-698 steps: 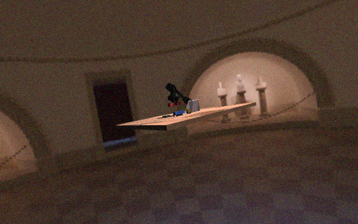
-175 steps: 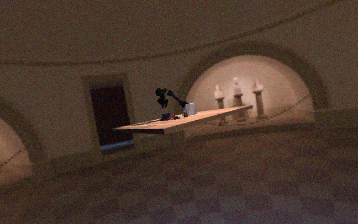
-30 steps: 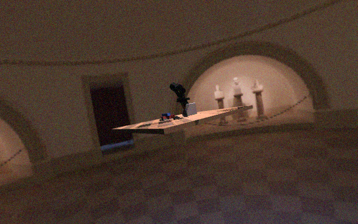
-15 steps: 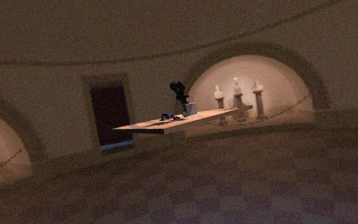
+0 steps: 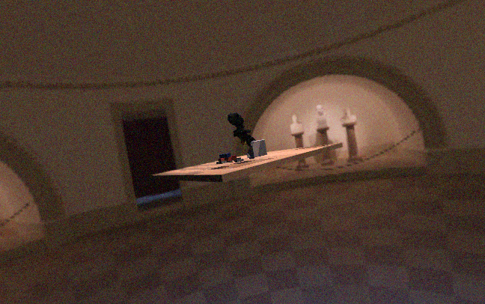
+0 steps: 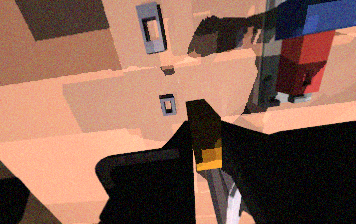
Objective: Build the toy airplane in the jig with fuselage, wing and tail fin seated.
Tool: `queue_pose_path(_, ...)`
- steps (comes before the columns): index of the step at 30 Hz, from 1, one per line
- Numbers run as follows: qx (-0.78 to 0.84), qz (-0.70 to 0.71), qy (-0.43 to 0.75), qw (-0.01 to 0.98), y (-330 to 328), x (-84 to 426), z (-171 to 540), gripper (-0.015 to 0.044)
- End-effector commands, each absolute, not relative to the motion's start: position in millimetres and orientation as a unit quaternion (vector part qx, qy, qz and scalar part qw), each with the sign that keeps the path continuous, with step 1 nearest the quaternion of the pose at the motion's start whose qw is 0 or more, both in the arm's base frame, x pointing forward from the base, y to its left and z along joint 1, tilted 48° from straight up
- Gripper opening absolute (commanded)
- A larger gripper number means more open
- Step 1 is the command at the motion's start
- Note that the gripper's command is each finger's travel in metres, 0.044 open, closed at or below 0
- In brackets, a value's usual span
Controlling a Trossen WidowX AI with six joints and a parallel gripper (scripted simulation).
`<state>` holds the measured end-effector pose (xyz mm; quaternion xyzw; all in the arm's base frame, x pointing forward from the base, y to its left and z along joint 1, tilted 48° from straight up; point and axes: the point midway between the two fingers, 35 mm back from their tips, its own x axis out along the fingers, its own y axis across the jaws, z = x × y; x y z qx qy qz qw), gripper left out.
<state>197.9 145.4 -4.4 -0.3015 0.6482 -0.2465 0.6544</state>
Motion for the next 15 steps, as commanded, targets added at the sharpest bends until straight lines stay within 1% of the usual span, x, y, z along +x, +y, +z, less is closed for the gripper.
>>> queue_pose_path(1, -0.301, -0.242, 0.647, 0.657, 137, 204, 7, 0.0)
queue_pose_path(15, -0.301, -0.236, 0.648, 0.659, 102, 220, 34, 0.0)
